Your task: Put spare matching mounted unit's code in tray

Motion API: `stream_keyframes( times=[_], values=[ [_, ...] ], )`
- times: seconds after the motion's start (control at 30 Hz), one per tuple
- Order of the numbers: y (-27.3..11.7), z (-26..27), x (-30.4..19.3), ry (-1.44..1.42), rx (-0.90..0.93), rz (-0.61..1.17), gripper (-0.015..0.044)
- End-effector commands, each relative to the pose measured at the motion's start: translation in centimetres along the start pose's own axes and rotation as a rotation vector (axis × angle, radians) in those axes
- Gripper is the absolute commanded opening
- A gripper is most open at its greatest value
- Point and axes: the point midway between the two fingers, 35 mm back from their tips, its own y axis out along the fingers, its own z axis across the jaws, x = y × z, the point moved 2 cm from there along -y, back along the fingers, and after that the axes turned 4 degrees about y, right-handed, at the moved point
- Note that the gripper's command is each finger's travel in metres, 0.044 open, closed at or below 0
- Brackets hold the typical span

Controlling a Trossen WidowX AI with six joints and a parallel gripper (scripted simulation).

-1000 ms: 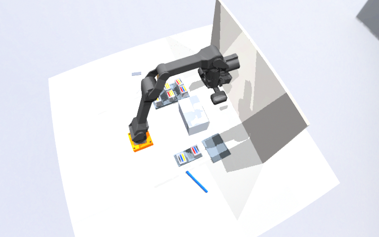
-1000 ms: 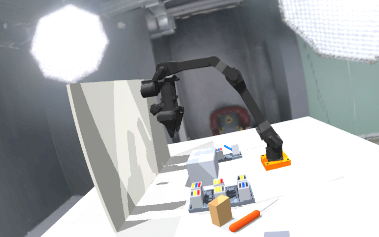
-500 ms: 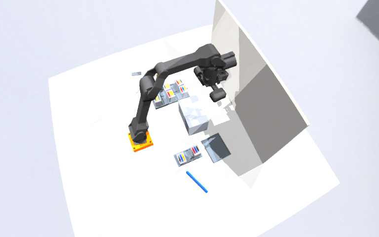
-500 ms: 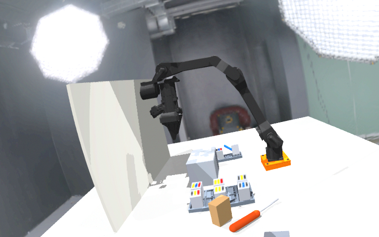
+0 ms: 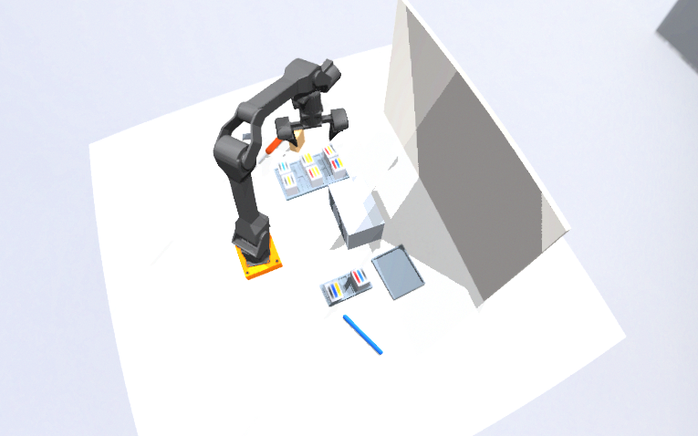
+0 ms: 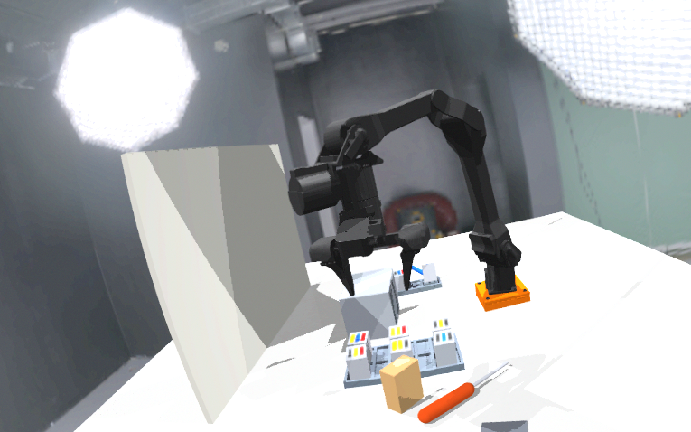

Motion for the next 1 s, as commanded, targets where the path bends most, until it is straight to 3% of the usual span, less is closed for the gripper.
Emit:
stream_keyframes(
  times=[0.0, 0.27, 0.47, 0.97],
  values=[
    [0.7, 2.9, 0.8, -0.208, 0.001, -0.003, 0.0440],
    [0.7, 2.9, 0.8, -0.208, 0.001, -0.003, 0.0440],
    [4.4, 2.2, 1.6, -0.208, 0.001, -0.004, 0.0300],
    [5.1, 2.1, 1.7, -0.208, 0.001, -0.004, 0.0300]
  ],
)
